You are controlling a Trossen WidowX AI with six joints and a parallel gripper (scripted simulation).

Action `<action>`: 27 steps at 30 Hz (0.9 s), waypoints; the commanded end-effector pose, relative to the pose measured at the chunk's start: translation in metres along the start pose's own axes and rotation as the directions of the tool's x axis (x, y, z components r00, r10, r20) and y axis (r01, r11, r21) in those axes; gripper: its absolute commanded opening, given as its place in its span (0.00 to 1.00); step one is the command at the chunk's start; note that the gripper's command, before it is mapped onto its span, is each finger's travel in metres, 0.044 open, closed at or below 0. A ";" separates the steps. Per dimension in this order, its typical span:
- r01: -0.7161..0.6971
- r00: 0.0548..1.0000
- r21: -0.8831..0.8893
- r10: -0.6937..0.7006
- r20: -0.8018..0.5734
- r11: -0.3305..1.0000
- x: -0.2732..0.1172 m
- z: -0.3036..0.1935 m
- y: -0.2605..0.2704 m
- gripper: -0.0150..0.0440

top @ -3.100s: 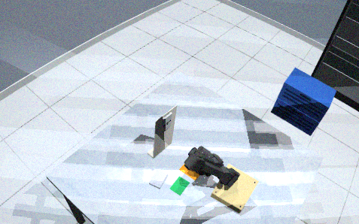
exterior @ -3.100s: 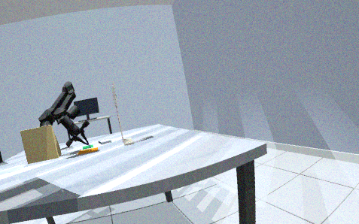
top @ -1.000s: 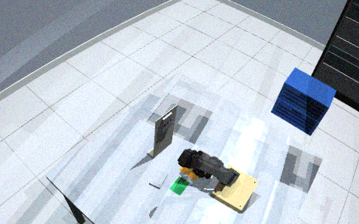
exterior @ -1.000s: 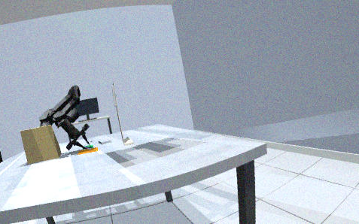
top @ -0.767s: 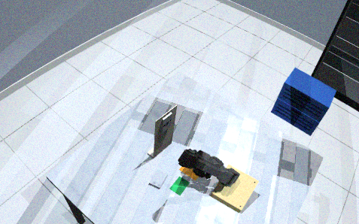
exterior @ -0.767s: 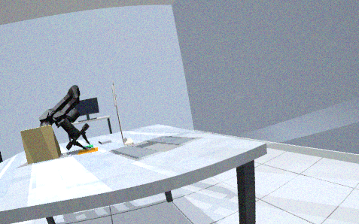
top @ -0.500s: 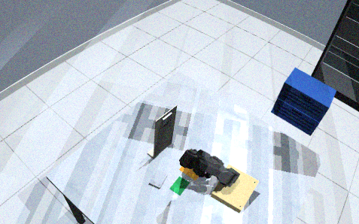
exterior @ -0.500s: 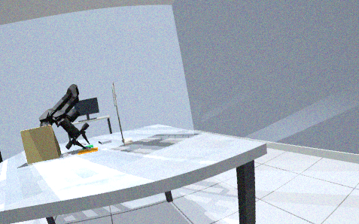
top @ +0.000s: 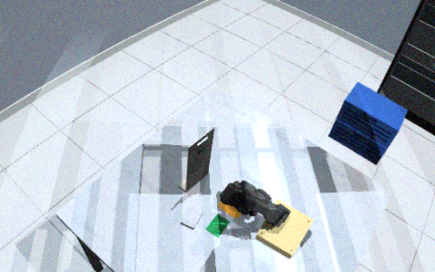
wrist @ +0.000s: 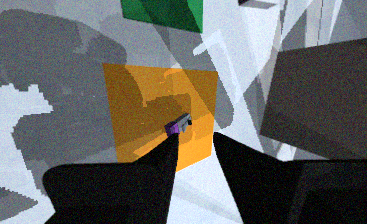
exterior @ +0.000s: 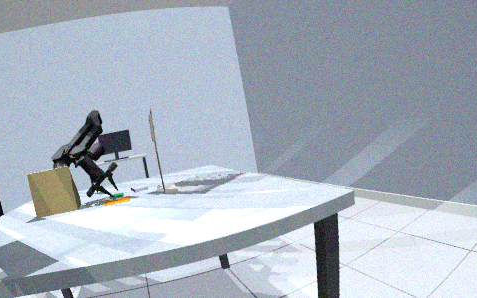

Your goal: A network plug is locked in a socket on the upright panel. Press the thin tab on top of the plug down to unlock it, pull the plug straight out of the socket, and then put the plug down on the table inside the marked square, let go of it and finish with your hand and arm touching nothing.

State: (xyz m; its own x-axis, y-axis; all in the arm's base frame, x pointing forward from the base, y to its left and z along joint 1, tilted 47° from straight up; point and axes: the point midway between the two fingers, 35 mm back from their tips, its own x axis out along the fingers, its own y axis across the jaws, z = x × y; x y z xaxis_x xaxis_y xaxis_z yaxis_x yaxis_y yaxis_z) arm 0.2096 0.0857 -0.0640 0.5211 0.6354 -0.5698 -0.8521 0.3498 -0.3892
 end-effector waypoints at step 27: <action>-0.013 1.000 0.008 0.013 -0.008 1.000 -0.013 -0.002 0.000 0.52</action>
State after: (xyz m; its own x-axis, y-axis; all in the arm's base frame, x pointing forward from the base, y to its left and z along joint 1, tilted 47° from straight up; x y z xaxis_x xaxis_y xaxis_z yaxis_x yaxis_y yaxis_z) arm 0.2023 0.0775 -0.0584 0.5115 0.6328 -0.5813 -0.8588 0.3532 -0.3711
